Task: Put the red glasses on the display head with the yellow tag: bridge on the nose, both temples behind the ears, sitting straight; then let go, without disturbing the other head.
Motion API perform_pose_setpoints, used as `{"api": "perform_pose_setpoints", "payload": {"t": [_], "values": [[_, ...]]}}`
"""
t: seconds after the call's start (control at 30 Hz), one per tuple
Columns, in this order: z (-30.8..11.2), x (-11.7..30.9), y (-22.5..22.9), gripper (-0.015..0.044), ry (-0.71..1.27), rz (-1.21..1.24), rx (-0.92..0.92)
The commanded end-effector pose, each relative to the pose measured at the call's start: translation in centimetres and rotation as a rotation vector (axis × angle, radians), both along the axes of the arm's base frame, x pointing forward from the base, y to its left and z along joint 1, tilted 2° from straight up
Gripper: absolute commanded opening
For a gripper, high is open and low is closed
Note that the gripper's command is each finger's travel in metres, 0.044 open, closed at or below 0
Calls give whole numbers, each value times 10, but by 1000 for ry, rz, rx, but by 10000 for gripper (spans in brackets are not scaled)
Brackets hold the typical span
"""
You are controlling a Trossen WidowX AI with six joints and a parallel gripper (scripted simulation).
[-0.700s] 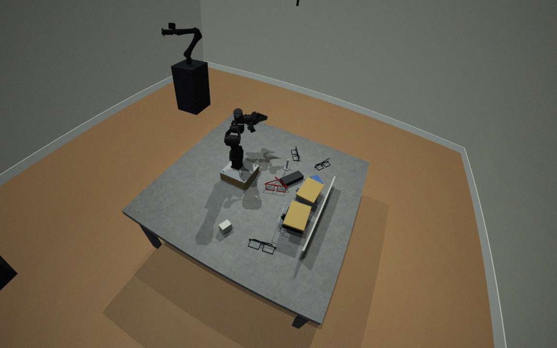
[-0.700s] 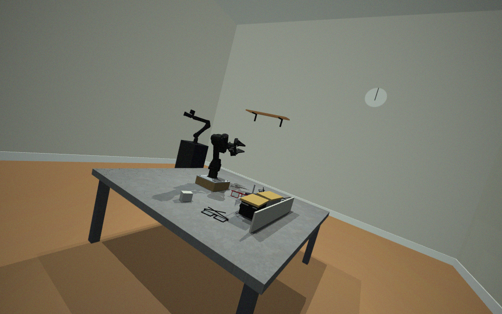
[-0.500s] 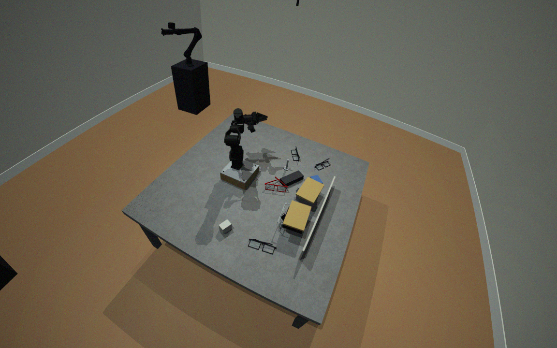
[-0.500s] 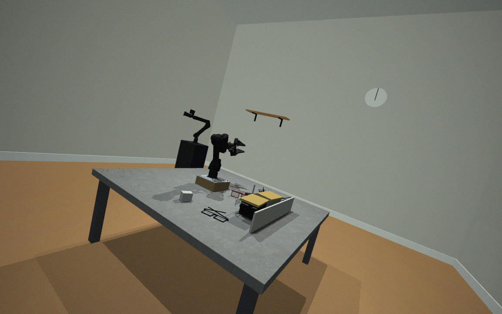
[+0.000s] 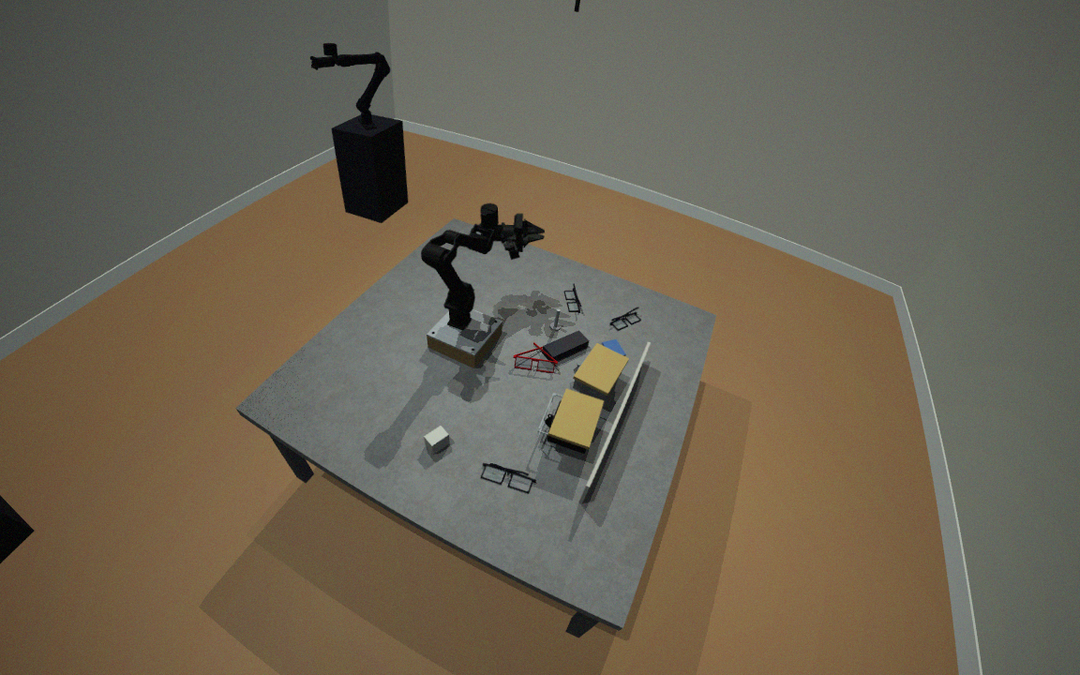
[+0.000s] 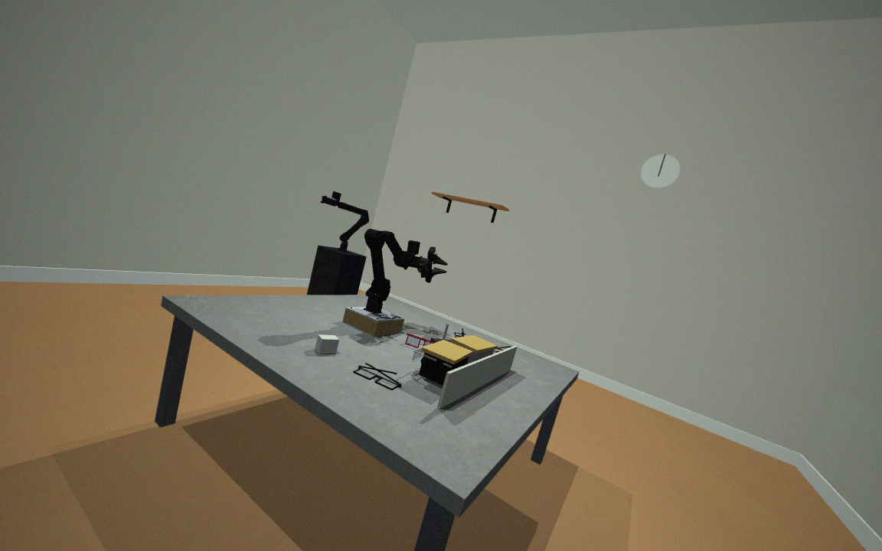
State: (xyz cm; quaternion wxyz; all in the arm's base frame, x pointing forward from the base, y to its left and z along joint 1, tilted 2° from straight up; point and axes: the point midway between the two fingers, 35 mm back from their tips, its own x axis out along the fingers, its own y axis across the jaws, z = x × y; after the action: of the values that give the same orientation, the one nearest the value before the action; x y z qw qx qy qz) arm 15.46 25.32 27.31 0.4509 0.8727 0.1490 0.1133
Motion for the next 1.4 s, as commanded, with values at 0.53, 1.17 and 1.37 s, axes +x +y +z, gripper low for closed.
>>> {"api": "perform_pose_setpoints", "payload": {"t": [0.53, 1.17, 1.37], "values": [[-151, 172, -121, 200, 737, -344, -309], [-228, 113, -281, 200, 1690, -778, 275], [-228, 114, -279, 121, 1690, -778, 275]]}}
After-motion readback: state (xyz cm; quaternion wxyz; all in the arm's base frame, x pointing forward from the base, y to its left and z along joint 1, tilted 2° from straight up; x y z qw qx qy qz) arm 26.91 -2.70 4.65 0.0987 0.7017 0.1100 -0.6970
